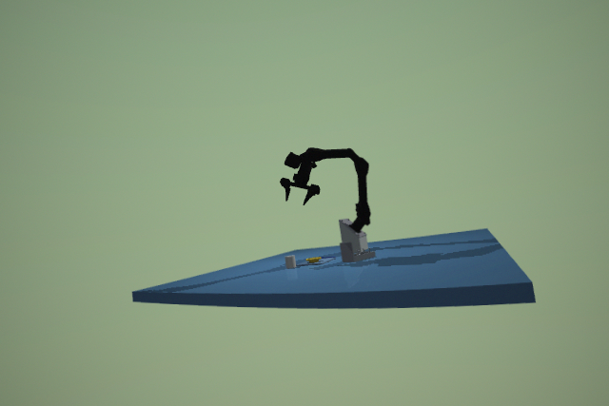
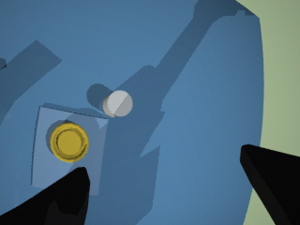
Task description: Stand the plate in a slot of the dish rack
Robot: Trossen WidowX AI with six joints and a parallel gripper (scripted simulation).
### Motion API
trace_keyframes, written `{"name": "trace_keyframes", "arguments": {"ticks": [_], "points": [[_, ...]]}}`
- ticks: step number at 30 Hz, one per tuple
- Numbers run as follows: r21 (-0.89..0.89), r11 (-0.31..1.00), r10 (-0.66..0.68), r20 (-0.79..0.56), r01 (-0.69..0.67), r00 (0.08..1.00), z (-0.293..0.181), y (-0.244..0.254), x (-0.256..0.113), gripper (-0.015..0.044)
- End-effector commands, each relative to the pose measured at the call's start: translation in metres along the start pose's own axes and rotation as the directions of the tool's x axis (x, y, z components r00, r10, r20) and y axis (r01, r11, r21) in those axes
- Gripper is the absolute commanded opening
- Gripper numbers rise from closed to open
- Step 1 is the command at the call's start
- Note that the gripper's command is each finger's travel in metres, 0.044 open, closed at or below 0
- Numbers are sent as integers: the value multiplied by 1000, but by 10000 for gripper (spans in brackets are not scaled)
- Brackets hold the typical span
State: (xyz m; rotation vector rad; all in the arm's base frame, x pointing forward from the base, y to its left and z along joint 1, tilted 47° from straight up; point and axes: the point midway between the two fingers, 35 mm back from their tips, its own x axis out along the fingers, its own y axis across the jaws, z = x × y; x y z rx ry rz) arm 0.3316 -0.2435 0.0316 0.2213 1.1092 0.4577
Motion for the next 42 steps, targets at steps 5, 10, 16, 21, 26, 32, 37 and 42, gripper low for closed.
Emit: {"name": "trace_keyframes", "arguments": {"ticks": [5, 10, 16, 21, 26, 32, 37, 42], "points": [[151, 977, 166, -117, -148, 979, -11, 28, 37, 400], [258, 940, 275, -190, -222, 943, -20, 48, 58, 400], [356, 896, 367, -252, -267, 895, -28, 67, 74, 400], [356, 896, 365, -252, -264, 896, -29, 76, 97, 400], [356, 895, 369, -250, -269, 895, -43, 114, 166, 400], [356, 894, 371, -250, -271, 895, -48, 116, 174, 400], [356, 894, 371, -250, -271, 894, -48, 117, 177, 400], [356, 895, 370, -253, -269, 894, -50, 119, 184, 400]]}}
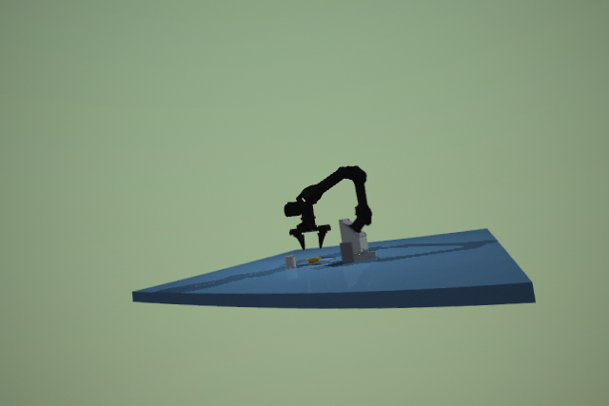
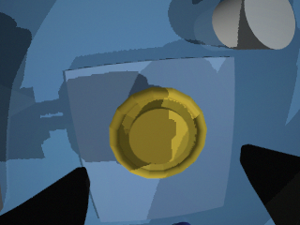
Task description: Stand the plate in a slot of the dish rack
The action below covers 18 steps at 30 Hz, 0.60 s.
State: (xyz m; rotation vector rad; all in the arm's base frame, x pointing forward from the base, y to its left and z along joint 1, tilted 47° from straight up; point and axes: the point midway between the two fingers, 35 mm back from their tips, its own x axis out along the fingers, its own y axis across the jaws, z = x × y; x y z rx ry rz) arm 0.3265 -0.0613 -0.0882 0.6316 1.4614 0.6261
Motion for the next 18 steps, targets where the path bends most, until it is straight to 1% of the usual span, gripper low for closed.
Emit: {"name": "trace_keyframes", "arguments": {"ticks": [1, 18], "points": [[6, 1000, 6, -7, -6, 1000, -2, 1, 8, 400], [6, 1000, 7, -5, -7, 1000, -2, 0, 36, 400]]}}
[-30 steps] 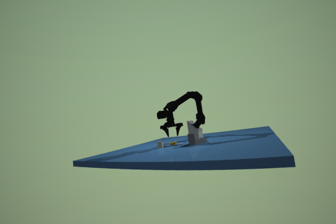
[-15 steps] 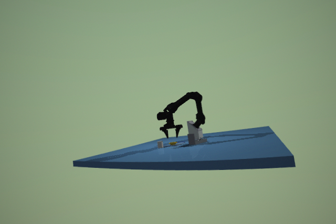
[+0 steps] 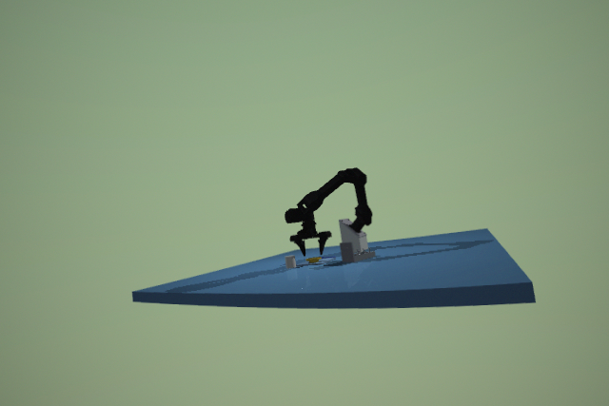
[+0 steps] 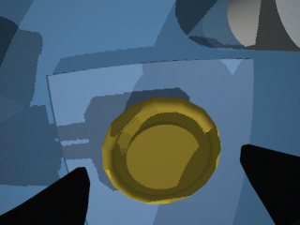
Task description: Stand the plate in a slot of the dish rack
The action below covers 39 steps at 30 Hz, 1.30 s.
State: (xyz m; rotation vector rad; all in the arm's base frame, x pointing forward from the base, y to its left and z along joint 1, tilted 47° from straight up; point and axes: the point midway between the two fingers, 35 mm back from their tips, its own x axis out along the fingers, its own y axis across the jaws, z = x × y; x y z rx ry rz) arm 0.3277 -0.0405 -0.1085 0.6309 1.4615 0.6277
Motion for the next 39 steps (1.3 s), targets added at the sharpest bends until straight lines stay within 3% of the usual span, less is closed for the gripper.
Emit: {"name": "trace_keyframes", "arguments": {"ticks": [1, 23, 33, 39], "points": [[7, 1000, 7, -4, -7, 1000, -3, 1, 8, 400], [7, 1000, 10, -3, -10, 1000, -4, 0, 28, 385], [7, 1000, 10, -3, -10, 1000, -4, 0, 28, 319], [12, 1000, 5, -1, -5, 1000, -1, -2, 16, 161]]}}
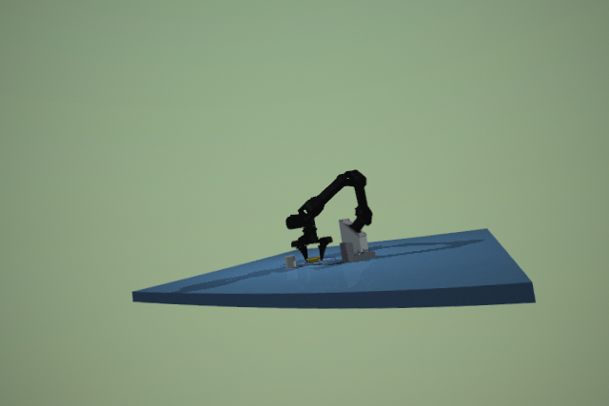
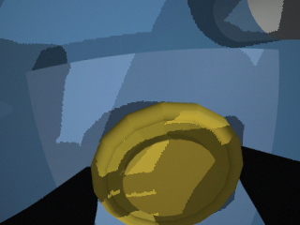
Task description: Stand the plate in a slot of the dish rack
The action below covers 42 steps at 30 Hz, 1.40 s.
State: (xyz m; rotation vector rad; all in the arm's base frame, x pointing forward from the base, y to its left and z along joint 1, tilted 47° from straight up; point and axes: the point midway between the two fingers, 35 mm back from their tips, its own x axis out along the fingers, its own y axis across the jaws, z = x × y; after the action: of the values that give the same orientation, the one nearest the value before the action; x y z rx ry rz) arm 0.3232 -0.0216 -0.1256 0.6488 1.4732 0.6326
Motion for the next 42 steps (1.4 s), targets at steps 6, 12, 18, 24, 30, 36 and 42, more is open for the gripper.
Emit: {"name": "trace_keyframes", "arguments": {"ticks": [6, 12, 18, 24, 30, 36, 42], "points": [[9, 1000, -19, 12, 18, 1000, 10, -7, -44, 4], [6, 1000, -21, 11, 21, 1000, 12, -9, -77, 0], [3, 1000, -20, 10, 20, 1000, 13, -10, -107, 0], [0, 1000, -17, 8, 17, 1000, 13, -10, -134, 0], [-4, 1000, -13, 7, 13, 1000, 12, -9, -158, 0], [0, 1000, -10, 6, 10, 1000, 11, -8, -172, 0], [185, 983, -12, 6, 10, 1000, 10, 20, -177, 0]]}}
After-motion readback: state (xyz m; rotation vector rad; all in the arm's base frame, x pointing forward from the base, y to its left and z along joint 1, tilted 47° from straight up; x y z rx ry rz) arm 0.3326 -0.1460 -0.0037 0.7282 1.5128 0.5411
